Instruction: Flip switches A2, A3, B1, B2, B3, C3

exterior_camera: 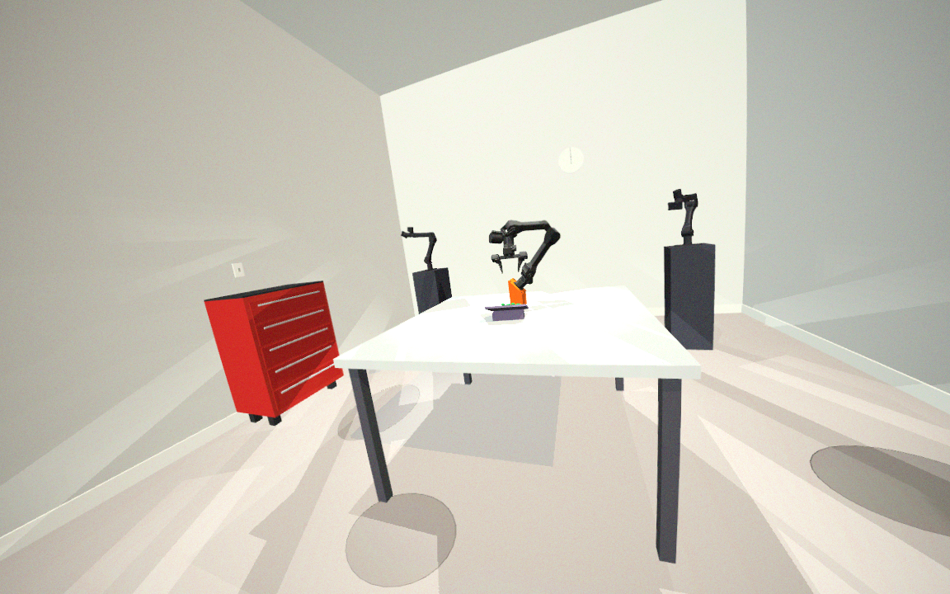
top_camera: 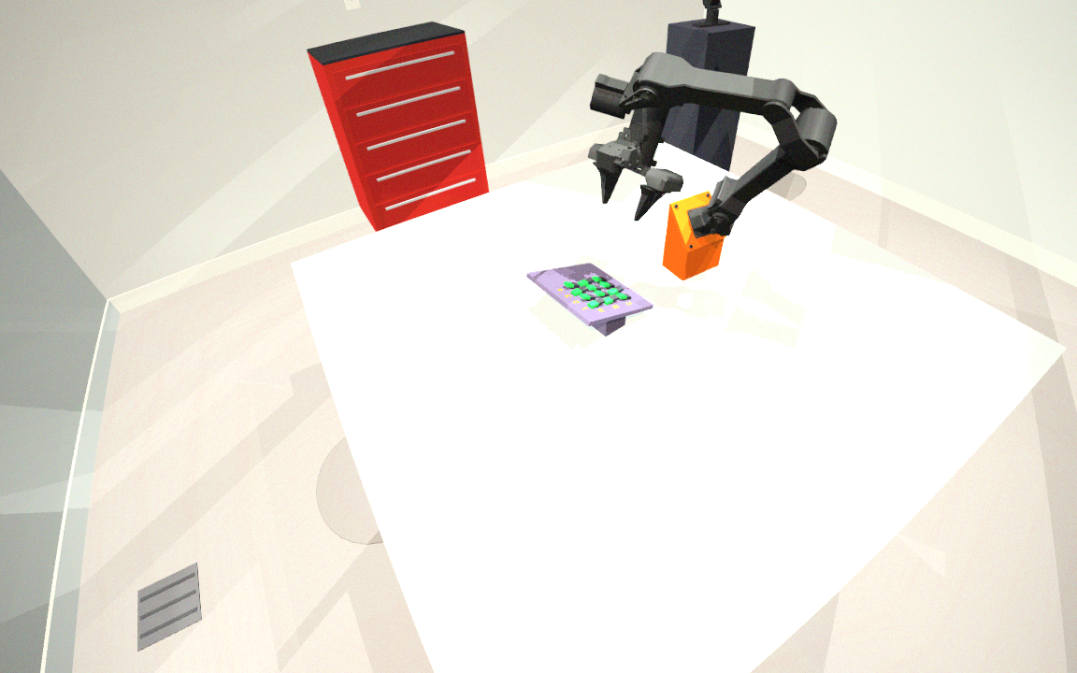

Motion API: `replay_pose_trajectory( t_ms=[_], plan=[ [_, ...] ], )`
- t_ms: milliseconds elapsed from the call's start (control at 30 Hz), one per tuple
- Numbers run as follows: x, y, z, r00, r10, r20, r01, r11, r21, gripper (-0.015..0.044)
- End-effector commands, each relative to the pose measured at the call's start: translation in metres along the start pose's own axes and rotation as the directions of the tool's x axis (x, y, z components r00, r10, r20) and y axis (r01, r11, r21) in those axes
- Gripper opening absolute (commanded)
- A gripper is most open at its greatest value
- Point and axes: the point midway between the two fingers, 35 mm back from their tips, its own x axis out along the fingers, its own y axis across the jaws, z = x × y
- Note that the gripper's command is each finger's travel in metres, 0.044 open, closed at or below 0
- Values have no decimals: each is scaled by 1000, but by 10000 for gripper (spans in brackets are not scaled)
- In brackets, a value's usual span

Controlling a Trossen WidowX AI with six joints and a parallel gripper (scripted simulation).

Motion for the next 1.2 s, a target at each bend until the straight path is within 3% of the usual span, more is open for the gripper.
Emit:
replay_pose_trajectory(
  t_ms=[0,267,467,667,1167],
  plan=[
    [2,0,1,1000,-1,-2,1,1000,0,374],
    [97,7,39,999,3,-42,-3,1000,1,164],
    [106,10,41,999,9,-45,-9,1000,1,6],
    [141,11,41,998,11,-70,-11,1000,0,0],
    [155,12,40,998,12,-69,-12,1000,0,0]
  ],
)
